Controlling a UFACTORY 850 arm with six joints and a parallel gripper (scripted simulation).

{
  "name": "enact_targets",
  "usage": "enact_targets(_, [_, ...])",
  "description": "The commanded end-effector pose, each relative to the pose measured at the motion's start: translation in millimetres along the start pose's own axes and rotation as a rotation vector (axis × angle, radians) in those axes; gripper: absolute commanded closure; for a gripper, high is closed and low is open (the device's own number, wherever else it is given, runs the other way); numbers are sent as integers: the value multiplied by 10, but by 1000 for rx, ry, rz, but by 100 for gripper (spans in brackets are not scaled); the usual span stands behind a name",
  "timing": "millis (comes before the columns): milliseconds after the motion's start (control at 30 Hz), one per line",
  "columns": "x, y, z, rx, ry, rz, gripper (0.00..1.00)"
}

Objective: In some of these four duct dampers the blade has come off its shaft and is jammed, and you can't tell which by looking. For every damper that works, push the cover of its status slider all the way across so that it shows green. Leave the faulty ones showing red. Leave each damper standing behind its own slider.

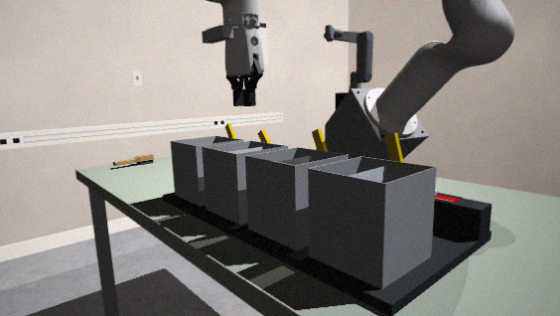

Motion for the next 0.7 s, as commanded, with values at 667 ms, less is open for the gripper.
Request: enact_targets(667, [127, -1772, 3, -2, -6, -3, 61])
Point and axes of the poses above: the point where the finger pads meet when closed, its own z axis out along the fingers, its own y axis across the jaws, x = y × z, the point moved 1 cm from there along -z, back along the fingers, and after that the axes turned 4 degrees about -z, right-handed, at the moved point
